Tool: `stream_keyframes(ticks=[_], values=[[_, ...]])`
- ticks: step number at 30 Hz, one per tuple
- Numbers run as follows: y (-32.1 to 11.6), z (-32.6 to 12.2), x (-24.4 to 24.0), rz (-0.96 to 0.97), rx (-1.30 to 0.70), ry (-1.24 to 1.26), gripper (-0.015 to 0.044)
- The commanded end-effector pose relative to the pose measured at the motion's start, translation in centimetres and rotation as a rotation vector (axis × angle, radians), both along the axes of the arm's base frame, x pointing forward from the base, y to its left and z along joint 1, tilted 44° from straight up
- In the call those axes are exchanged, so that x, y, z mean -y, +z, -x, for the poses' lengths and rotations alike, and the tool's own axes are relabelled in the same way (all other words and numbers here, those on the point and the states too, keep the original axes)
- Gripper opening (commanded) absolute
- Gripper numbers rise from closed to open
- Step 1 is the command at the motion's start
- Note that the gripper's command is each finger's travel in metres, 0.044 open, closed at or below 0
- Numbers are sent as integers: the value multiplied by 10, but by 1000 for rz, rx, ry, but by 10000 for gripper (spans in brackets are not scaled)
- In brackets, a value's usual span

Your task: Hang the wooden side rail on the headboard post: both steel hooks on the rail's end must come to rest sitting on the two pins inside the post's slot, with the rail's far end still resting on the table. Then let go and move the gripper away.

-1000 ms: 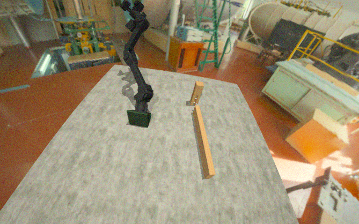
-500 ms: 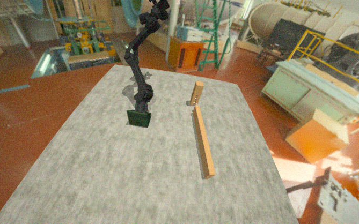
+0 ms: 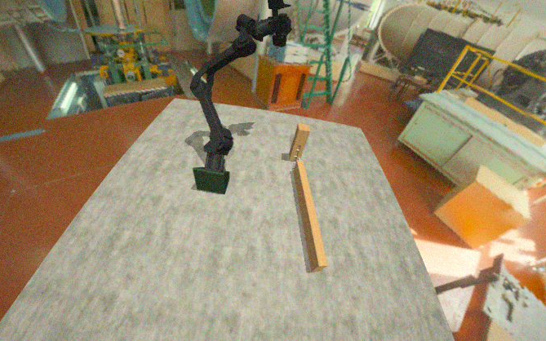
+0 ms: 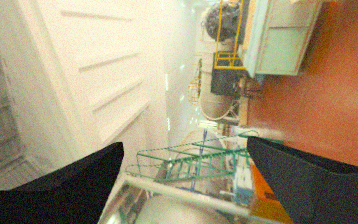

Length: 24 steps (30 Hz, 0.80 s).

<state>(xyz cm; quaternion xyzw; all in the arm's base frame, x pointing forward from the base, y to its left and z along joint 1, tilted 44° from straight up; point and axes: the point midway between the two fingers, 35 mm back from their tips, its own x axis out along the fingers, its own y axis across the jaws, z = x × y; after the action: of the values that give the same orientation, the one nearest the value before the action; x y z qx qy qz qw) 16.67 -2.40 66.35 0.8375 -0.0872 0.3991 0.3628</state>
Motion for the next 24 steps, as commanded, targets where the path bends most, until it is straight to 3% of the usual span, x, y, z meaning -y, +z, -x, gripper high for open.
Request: stream_keyframes(ticks=[1,5,14,24], values=[[-40,-36,20,-40,-167,-8,440],[-74,-60,31,-87,-297,16,440],[-194,-114,49,-274,-702,153,440],[-340,-125,35,-554,-1140,373,440]])
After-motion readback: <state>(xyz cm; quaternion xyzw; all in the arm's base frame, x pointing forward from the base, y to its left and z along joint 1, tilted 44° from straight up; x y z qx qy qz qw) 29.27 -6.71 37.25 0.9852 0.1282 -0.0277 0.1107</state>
